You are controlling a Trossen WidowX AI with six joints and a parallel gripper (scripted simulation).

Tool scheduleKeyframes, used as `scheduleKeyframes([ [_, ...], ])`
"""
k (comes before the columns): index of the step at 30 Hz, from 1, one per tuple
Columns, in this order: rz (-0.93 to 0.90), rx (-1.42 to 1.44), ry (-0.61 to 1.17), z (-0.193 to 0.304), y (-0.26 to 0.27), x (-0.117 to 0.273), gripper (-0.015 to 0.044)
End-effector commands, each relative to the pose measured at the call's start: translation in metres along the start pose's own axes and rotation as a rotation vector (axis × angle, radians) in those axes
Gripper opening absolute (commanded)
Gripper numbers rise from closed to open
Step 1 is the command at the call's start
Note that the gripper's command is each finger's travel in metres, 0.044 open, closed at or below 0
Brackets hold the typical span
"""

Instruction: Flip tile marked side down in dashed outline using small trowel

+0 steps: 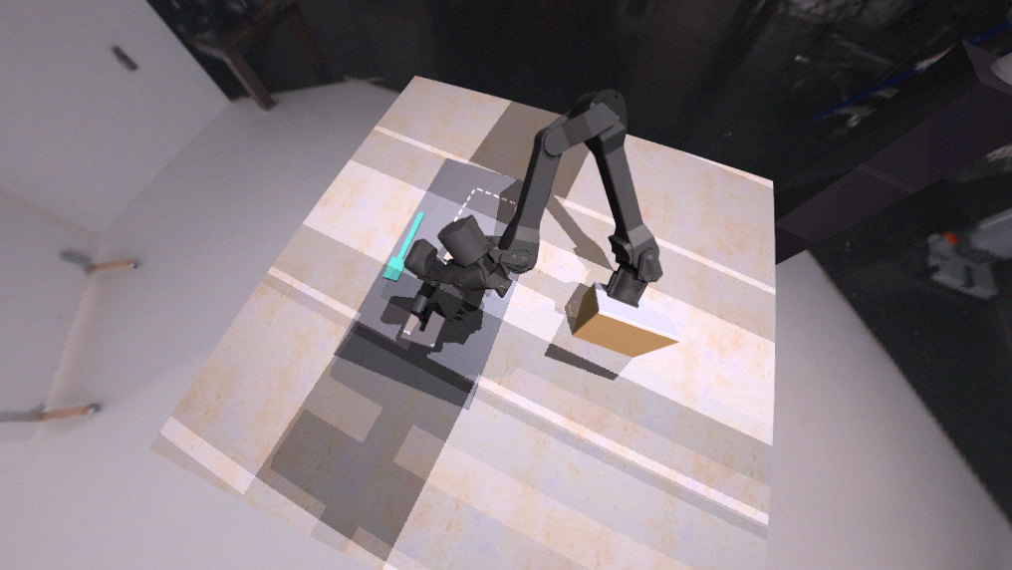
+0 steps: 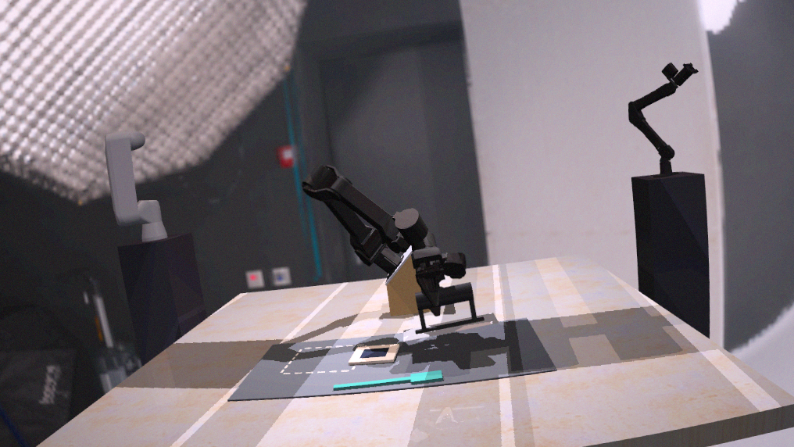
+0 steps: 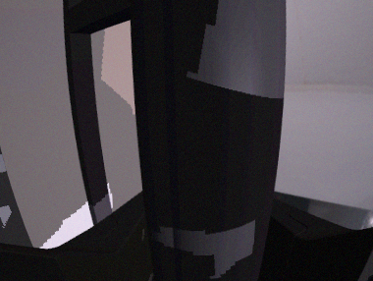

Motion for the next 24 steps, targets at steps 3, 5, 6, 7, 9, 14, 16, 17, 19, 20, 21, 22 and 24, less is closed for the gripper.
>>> scheduleKeyframes([
  [3,0.011,-0.115,0.077,0.005,0.003,0.0,0.0],
  [5,0.011,-0.115,0.077,0.005,0.003,0.0,0.0],
  [6,0.011,-0.115,0.077,0.005,0.003,0.0,0.0],
  [7,0.011,-0.115,0.077,0.005,0.003,-0.001,0.0],
  [9,0.011,-0.115,0.076,0.005,0.005,-0.002,0.0],
  [14,0.011,-0.115,0.076,0.005,0.011,-0.007,0.0],
  [16,0.011,-0.114,0.076,0.005,0.013,-0.009,0.0],
  [17,0.011,-0.114,0.076,0.005,0.015,-0.01,0.0],
  [19,0.011,-0.114,0.076,0.005,0.017,-0.012,0.0],
  [20,0.011,-0.114,0.076,0.006,0.019,-0.013,0.0],
  [21,0.011,-0.114,0.076,0.006,0.02,-0.014,0.0],
  [22,0.011,-0.114,0.076,0.006,0.021,-0.015,0.0],
  [24,0.011,-0.114,0.077,0.006,0.024,-0.017,0.0],
])
Point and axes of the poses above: the point midway between the two fingers, 35 mm back from their tips, its own x axis back along the fingers, its own y axis across the jaws, z = x × y, the point moved 7 cm from there along x, back along the fingers, and after that the axes turned 3 degrees about x, right-handed, at the moved point
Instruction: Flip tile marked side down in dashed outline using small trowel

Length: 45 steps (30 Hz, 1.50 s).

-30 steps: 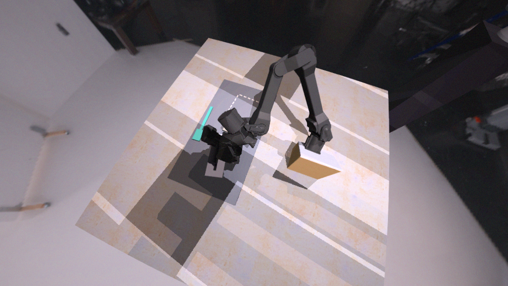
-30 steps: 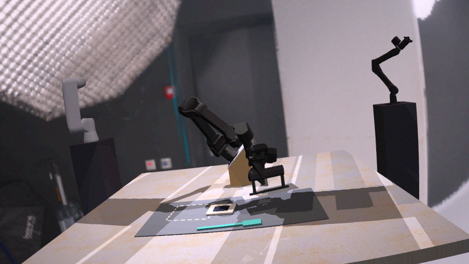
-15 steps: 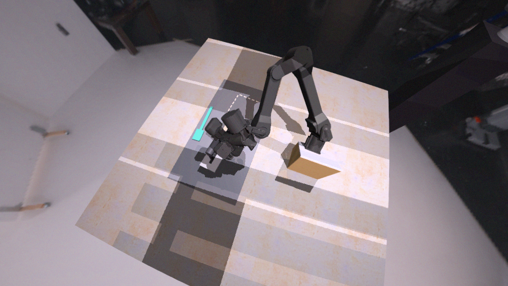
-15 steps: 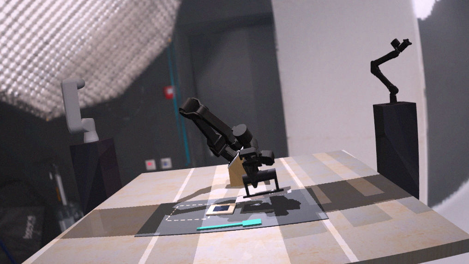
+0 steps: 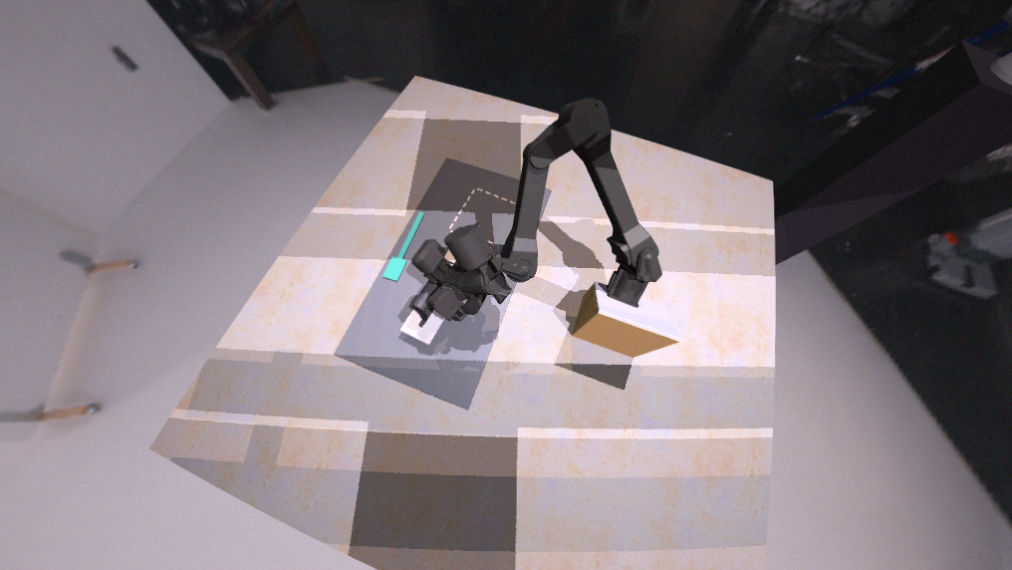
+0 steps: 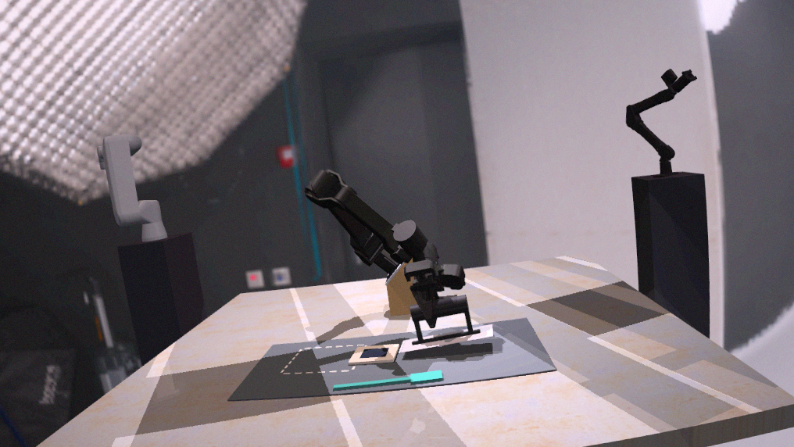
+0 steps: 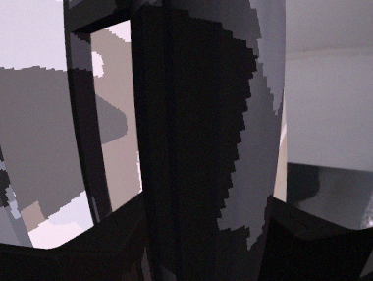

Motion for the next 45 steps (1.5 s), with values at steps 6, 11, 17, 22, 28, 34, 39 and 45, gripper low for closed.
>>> scheduleKeyframes([
  [6,0.008,0.004,-0.008,0.0,0.011,-0.008,0.0],
  [11,0.008,0.004,-0.008,0.0,0.015,-0.01,0.0],
  [17,0.007,0.005,-0.008,0.009,0.014,-0.01,0.0],
  [22,0.006,0.005,-0.008,0.017,0.013,-0.009,0.0],
  [28,0.006,0.005,-0.008,0.027,0.013,-0.009,0.0],
  [34,0.006,0.006,-0.008,0.037,0.013,-0.008,0.0],
  [39,0.007,0.007,-0.007,0.045,0.013,-0.008,0.0],
  [45,0.007,0.007,-0.007,0.049,0.013,-0.007,0.0],
])
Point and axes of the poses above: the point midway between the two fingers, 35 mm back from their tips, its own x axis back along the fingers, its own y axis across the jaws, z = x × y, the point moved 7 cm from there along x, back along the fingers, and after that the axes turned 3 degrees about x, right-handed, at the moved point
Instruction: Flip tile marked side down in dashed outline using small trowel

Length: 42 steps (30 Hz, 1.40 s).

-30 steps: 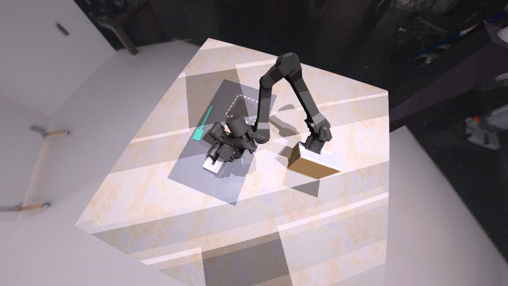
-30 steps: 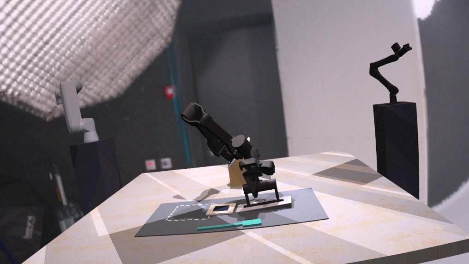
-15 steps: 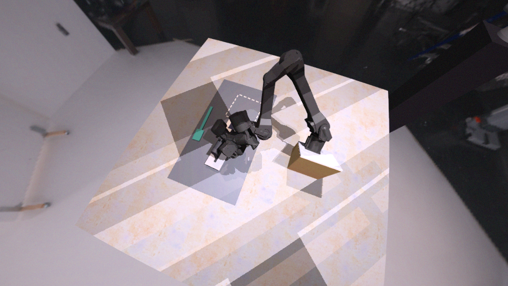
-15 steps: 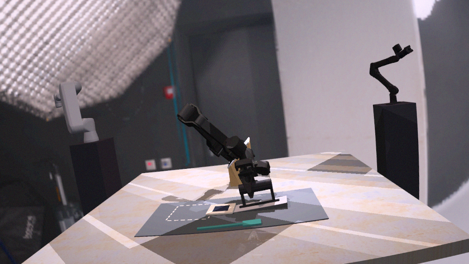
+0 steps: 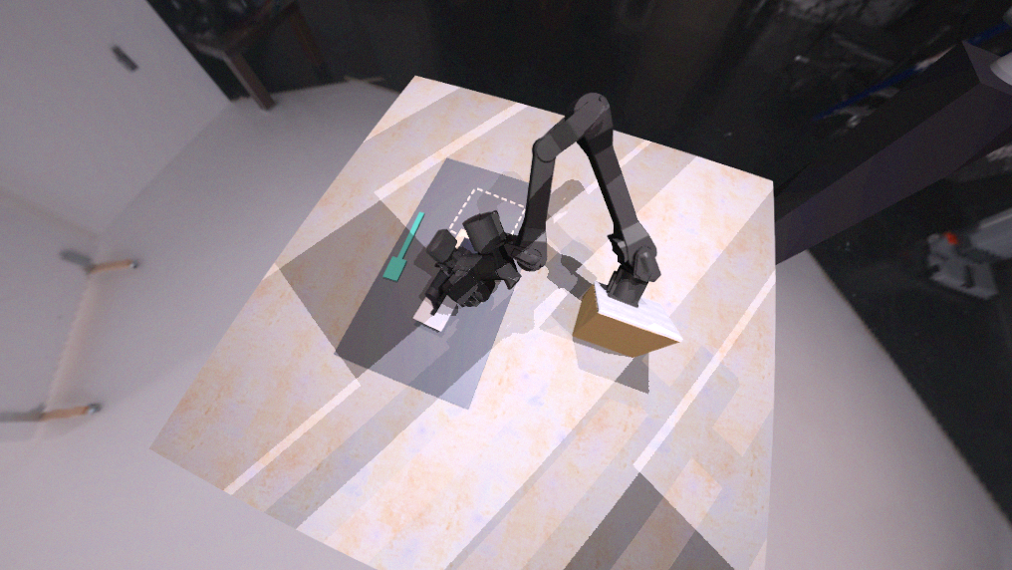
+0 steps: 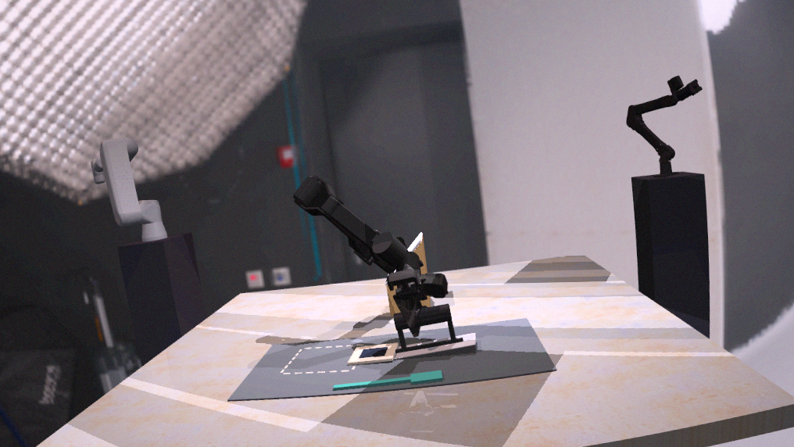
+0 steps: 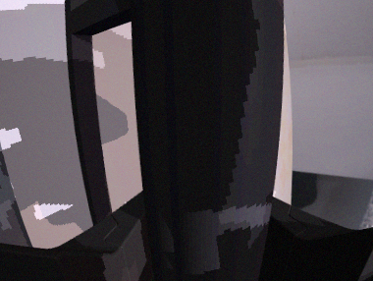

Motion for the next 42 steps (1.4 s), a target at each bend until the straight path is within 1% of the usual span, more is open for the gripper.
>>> scheduleKeyframes([
  [1,0.002,-0.014,0.021,0.008,-0.002,-0.001,0.0],
  [7,0.002,-0.012,0.023,0.007,-0.003,-0.001,0.0],
  [18,-0.002,0.064,0.087,-0.003,-0.012,0.006,0.0],
  [42,-0.002,0.065,0.087,0.021,-0.038,0.03,0.0],
])
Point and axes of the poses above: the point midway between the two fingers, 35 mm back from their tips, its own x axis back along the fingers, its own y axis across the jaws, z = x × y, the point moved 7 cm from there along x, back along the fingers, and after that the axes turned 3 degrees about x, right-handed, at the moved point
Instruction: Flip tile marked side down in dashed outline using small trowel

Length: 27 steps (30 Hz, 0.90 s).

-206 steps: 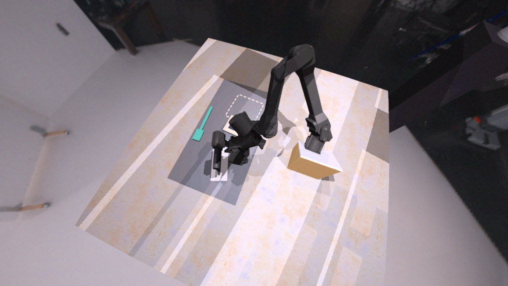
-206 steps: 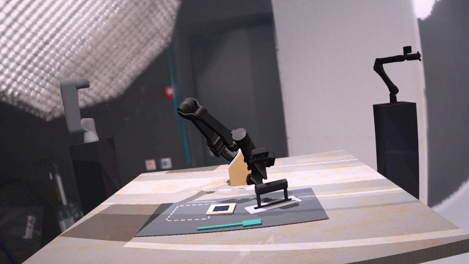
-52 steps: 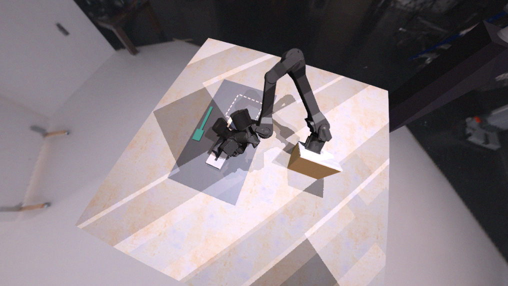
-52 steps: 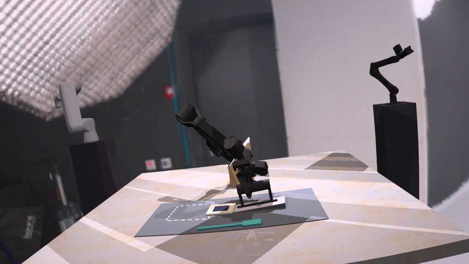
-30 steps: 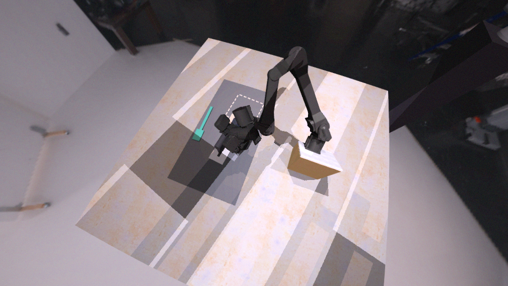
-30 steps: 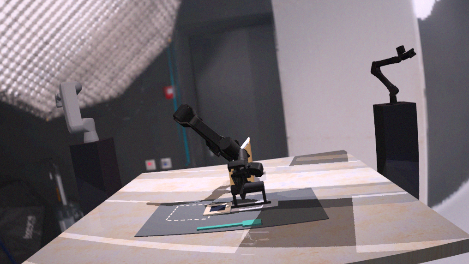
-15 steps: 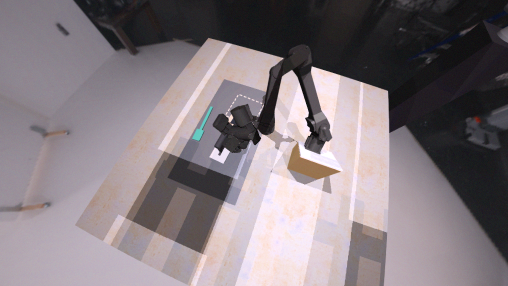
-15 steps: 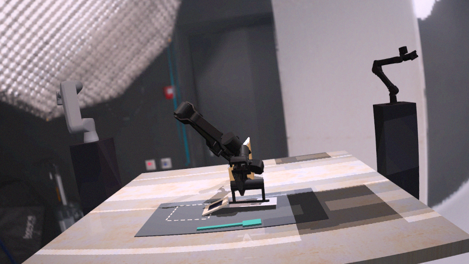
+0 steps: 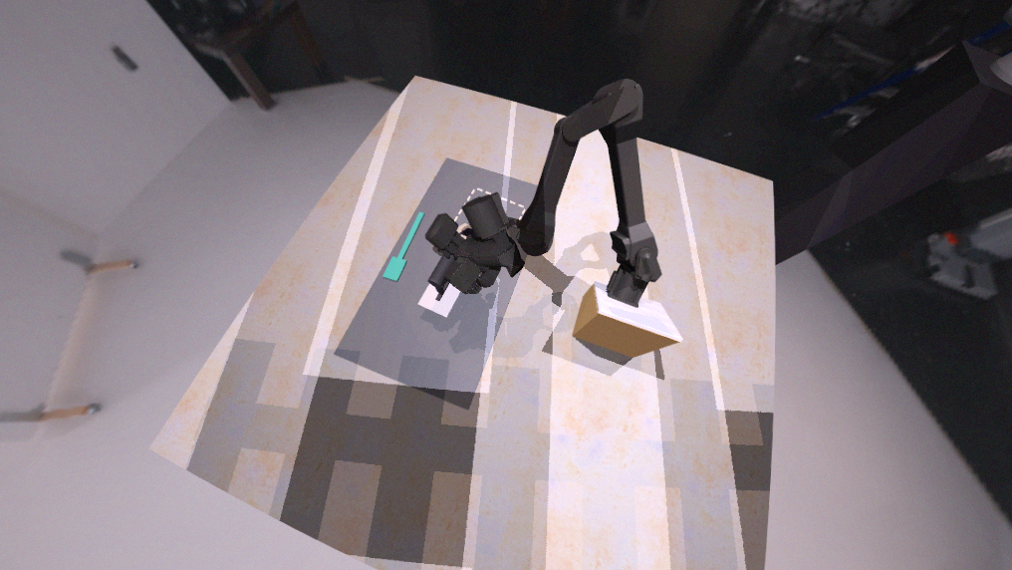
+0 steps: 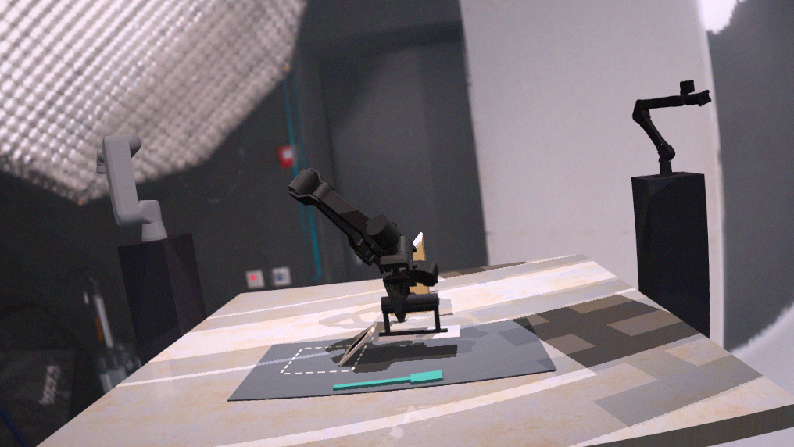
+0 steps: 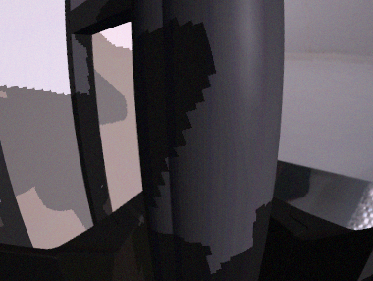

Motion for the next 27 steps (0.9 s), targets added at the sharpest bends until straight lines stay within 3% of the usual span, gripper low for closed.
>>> scheduleKeyframes([
  [1,0.018,-0.017,0.005,0.008,-0.009,0.005,0.0],
  [27,0.018,-0.015,0.006,0.055,-0.011,0.01,0.0],
])
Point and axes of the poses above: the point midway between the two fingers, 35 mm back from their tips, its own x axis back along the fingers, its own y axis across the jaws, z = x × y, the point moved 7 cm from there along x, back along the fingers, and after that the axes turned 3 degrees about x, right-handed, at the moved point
